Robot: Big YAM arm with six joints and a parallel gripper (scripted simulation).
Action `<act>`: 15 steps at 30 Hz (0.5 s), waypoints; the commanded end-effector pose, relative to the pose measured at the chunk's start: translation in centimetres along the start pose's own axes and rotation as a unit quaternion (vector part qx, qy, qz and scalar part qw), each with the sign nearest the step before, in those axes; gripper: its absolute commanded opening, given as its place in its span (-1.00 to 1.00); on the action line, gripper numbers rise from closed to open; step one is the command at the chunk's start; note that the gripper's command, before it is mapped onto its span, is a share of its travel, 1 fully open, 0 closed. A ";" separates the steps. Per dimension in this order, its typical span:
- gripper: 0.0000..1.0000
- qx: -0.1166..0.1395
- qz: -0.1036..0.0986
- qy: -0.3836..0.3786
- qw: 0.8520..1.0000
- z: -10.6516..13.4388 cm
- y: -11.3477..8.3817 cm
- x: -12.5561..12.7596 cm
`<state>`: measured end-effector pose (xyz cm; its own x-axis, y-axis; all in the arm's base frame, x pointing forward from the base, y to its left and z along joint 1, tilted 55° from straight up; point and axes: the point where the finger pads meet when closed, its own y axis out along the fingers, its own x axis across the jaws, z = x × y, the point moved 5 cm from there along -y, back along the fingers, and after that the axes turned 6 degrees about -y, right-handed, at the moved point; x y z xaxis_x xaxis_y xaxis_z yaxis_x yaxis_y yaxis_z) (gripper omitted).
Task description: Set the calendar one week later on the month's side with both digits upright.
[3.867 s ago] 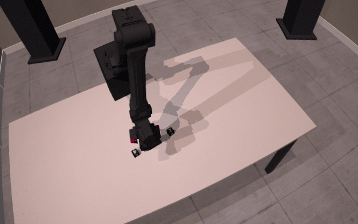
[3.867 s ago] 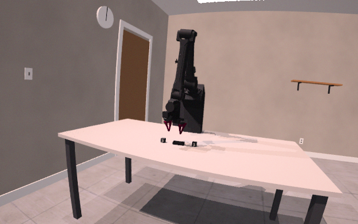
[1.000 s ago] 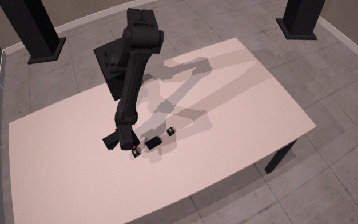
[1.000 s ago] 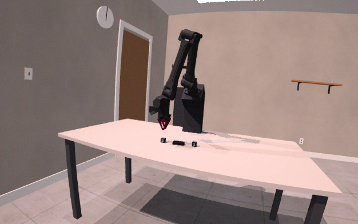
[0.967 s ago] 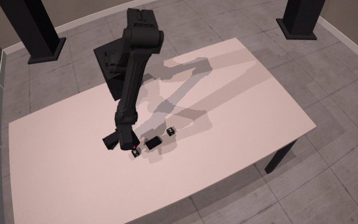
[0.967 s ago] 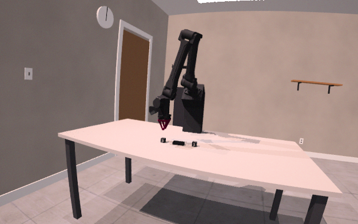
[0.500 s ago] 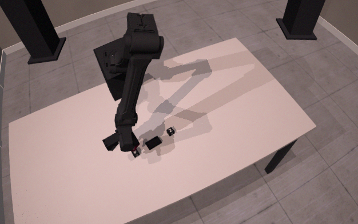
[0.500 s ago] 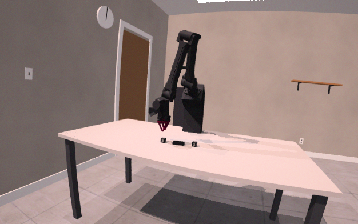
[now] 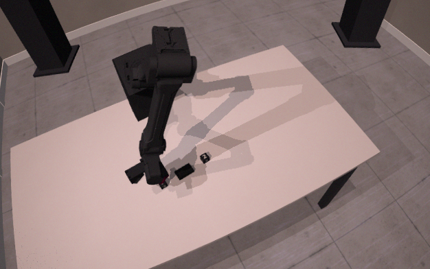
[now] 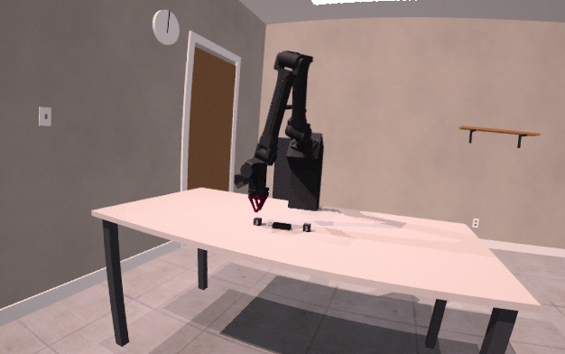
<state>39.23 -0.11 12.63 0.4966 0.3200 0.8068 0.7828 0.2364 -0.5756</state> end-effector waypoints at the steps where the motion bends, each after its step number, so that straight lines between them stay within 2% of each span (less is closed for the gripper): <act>1: -0.11 0.001 -0.007 0.002 1.000 0.3 0.7 0.4; 15: -0.11 0.002 -0.004 0.002 1.000 0.4 2.1 0.1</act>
<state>40.52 0.30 11.62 0.4967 0.3192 0.8071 0.7826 0.2375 -0.5755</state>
